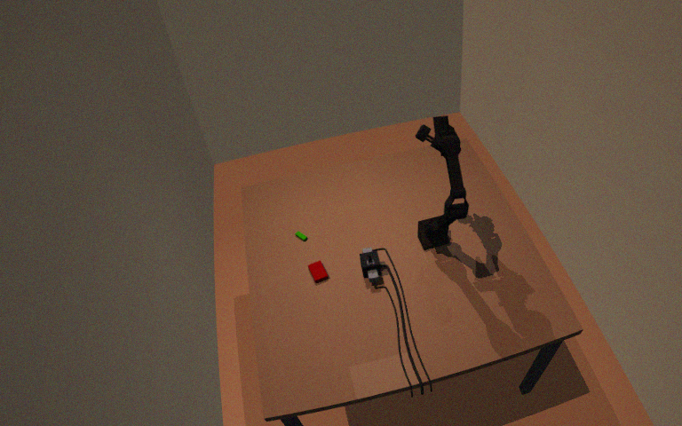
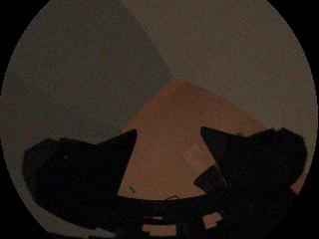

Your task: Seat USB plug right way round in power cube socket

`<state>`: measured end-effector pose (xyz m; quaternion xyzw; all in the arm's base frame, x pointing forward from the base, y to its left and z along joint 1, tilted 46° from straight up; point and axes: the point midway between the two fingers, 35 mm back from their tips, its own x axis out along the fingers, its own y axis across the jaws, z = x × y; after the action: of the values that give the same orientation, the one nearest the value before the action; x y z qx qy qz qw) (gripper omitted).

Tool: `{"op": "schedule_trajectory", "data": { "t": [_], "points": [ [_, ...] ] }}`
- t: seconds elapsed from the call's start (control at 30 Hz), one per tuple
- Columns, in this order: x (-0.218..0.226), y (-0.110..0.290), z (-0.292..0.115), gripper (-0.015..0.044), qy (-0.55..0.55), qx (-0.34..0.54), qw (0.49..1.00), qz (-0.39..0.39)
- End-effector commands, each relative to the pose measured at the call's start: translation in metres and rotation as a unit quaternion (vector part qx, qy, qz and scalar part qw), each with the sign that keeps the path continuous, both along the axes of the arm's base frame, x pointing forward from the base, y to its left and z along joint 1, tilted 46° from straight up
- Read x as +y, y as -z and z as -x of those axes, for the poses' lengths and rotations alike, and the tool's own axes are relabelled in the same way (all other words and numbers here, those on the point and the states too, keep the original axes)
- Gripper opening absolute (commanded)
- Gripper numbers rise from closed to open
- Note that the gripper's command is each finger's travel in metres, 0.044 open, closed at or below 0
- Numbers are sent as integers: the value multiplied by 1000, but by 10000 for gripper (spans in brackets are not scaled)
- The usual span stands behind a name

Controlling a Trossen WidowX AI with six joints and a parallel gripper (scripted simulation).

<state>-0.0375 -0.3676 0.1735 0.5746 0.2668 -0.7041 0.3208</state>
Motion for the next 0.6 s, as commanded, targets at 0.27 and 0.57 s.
{"op": "schedule_trajectory", "data": {
  "t": [0.27, 0.57],
  "points": [
    [63, 26, -179, 440, -144, -113, 979, -94],
    [164, 35, -281, 440, -227, -173, 933, -218]
  ]
}}
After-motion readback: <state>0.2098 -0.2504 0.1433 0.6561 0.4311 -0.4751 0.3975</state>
